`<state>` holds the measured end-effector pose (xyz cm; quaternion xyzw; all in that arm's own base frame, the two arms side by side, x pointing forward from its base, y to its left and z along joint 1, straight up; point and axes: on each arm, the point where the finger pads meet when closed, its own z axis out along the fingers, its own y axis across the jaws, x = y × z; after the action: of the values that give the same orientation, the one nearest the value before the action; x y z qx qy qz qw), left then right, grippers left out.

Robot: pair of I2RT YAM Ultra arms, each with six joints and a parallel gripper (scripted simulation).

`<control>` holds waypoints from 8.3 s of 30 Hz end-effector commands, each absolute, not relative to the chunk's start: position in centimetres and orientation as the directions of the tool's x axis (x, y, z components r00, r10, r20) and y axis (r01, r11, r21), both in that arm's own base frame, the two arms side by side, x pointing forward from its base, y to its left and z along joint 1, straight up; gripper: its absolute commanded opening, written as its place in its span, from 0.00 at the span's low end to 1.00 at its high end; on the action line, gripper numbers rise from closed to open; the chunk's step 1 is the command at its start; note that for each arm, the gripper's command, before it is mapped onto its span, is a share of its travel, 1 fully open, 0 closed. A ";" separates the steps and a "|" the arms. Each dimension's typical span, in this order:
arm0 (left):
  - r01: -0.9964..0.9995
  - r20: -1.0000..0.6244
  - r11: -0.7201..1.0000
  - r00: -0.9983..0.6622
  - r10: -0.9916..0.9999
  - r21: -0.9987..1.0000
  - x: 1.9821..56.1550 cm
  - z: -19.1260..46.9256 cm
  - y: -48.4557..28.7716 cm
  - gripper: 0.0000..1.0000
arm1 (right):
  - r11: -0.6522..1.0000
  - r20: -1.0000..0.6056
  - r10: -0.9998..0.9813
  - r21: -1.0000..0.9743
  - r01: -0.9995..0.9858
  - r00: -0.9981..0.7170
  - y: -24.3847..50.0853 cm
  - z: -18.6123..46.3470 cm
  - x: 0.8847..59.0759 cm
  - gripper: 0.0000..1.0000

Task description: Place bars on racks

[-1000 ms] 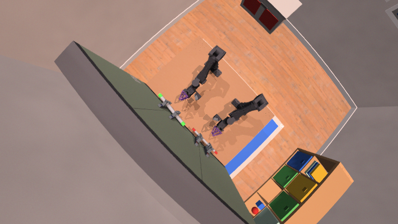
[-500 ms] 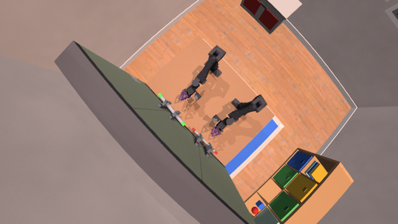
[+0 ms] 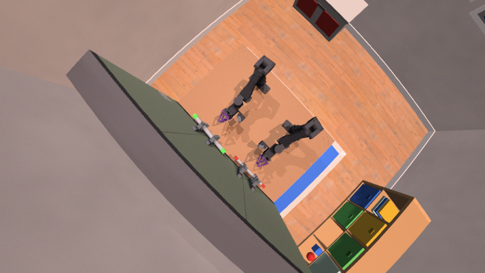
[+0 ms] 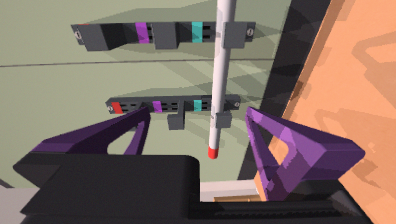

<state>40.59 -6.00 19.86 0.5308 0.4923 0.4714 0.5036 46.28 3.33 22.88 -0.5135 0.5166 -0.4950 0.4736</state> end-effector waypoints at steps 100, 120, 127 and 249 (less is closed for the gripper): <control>-0.001 -0.002 0.002 0.065 0.998 1.000 43.5 17.8 -5.3 1.00 | -0.001 0.002 -1.000 -1.000 -0.030 -0.027 3.4 24.4 45.8 1.00; -0.001 -0.002 0.002 0.065 0.998 1.000 44.6 18.0 -5.3 1.00 | -0.001 0.002 -1.000 -1.000 -0.032 -0.027 3.4 24.4 45.8 1.00; -0.001 -0.002 0.002 0.065 0.998 1.000 45.0 18.0 -5.4 1.00 | -0.001 0.002 -1.000 -0.999 -0.033 -0.027 3.4 24.3 45.8 1.00; -0.001 -0.002 0.002 0.066 0.998 1.000 49.5 19.3 -5.7 0.00 | -0.002 0.003 -1.000 -0.999 -0.042 -0.029 3.4 24.1 45.8 1.00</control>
<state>48.75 -6.04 16.31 0.5357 0.4960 0.4659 0.4998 46.25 3.27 22.42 -0.5179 0.5211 -0.4917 0.4674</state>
